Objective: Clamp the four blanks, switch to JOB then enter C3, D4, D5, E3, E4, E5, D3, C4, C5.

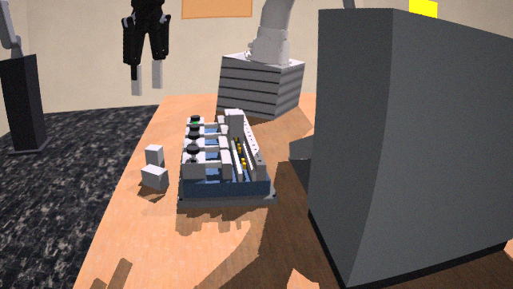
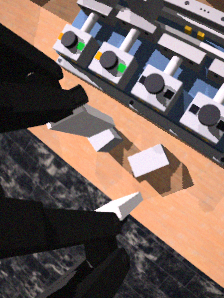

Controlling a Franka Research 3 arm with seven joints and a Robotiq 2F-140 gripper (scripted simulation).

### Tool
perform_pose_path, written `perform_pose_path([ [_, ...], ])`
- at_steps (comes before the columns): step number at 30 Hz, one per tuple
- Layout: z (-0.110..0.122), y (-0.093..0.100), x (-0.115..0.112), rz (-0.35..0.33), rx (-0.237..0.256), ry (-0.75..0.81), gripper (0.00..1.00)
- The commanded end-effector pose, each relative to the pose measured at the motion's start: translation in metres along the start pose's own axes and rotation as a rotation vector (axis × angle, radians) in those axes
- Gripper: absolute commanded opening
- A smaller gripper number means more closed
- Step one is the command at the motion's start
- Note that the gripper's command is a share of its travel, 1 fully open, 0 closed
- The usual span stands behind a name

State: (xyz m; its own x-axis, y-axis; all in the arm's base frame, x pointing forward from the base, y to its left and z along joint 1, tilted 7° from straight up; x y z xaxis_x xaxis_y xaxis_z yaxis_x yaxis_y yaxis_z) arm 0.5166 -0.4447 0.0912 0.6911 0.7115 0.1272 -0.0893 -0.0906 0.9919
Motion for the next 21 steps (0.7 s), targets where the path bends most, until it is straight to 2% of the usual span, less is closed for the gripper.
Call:
perform_pose_path([
  [1,-0.001,0.000,0.000,-0.002,0.003,0.023,0.40],
  [14,-0.001,-0.018,0.000,-0.002,0.003,0.023,0.40],
  [21,-0.001,-0.048,0.000,-0.002,0.003,0.023,0.40],
])
Point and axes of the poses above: the point where the finger pads meet when closed, its own y axis back along the fingers, its own z axis across the jaws, x = y × z, the point moved 4 cm from there along y, back along the fingers, and after that the axes turned 3 degrees about -y, right-handed, at the moved point
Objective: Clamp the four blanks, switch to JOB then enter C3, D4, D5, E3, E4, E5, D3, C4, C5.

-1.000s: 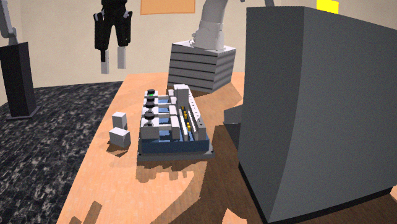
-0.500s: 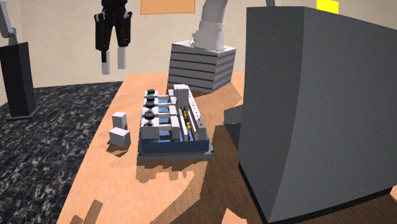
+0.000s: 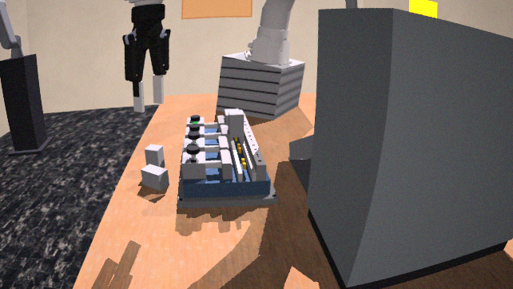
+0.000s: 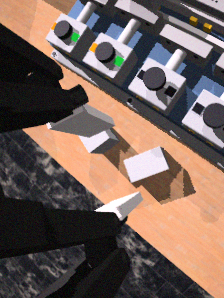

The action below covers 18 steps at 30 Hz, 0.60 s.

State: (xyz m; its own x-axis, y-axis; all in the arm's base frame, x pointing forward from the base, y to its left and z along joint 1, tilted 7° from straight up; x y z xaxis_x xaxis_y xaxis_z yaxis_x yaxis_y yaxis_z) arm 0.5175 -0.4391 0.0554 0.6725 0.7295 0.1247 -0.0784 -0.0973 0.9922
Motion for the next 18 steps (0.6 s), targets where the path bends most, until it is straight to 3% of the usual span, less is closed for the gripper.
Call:
perform_pose_path([
  [1,0.003,-0.017,0.000,0.001,-0.009,-0.003,0.40],
  [18,0.004,-0.097,0.000,0.001,-0.009,-0.003,0.40],
])
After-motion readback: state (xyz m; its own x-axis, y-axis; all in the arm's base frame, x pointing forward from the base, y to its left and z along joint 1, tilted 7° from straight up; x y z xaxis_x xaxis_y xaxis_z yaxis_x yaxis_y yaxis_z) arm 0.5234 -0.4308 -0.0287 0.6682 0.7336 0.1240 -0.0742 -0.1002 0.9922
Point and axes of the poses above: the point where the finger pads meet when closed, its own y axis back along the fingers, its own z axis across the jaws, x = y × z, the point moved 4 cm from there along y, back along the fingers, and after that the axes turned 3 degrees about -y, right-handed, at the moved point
